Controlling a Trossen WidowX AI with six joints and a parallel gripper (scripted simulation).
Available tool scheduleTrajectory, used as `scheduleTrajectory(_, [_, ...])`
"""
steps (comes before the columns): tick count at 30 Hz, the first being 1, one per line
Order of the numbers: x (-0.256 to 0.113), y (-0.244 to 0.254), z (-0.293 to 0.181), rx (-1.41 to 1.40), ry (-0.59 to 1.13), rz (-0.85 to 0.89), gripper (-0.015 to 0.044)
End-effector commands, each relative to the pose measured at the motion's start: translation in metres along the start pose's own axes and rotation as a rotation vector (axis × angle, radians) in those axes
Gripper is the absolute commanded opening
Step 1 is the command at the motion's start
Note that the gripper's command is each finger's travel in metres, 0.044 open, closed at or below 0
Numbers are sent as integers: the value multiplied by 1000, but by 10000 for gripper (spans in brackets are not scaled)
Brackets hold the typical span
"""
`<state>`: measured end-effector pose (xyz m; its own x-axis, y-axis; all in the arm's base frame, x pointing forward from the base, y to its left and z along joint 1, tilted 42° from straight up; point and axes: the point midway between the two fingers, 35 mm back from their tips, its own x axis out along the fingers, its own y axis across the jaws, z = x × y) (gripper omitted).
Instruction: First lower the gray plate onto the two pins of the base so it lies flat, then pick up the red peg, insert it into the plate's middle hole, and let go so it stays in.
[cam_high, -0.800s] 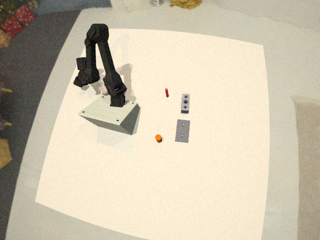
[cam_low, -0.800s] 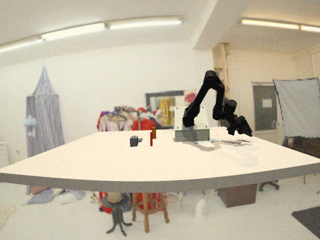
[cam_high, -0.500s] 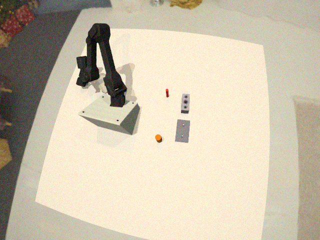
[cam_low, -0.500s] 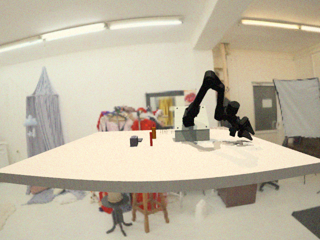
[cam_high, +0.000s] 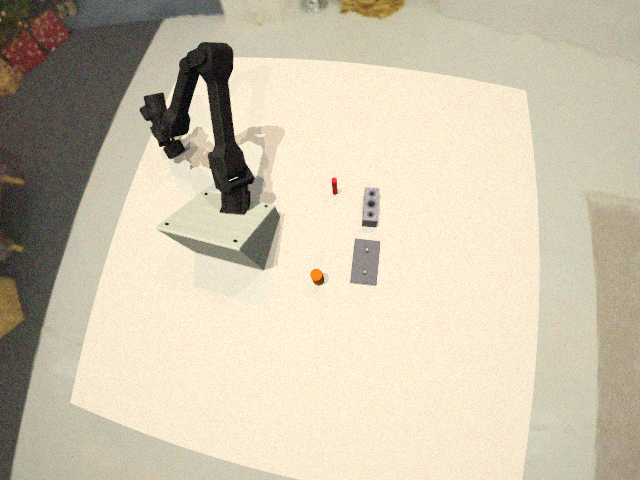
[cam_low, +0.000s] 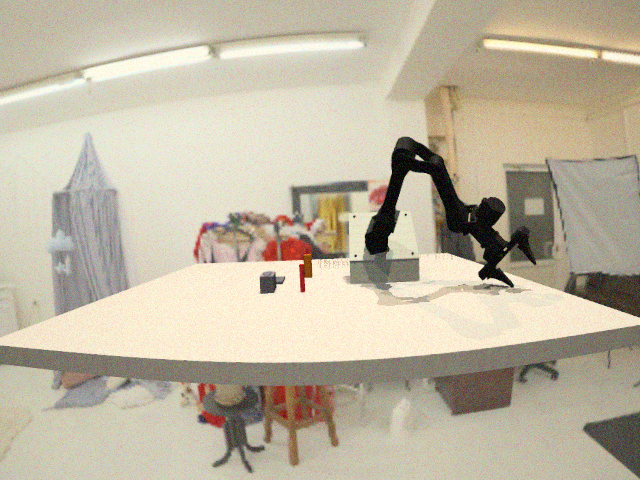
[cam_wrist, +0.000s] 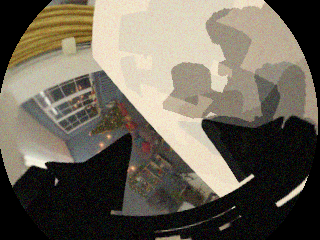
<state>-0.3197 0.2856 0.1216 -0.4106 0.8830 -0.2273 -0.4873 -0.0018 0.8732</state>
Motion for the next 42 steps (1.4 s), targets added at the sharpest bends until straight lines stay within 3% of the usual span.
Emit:
scheduleTrajectory(1, [4,1,-16,-493,78,-98,440])
scheduleTrajectory(12, [-11,3,-42,-1806,466,-200,440])
scheduleTrajectory(22, [-35,11,-40,-2501,790,-129,440])
scheduleTrajectory(31, [-60,23,-28,-3080,1147,66,440])
scheduleTrajectory(42, [-87,38,-11,-3573,1591,496,440])
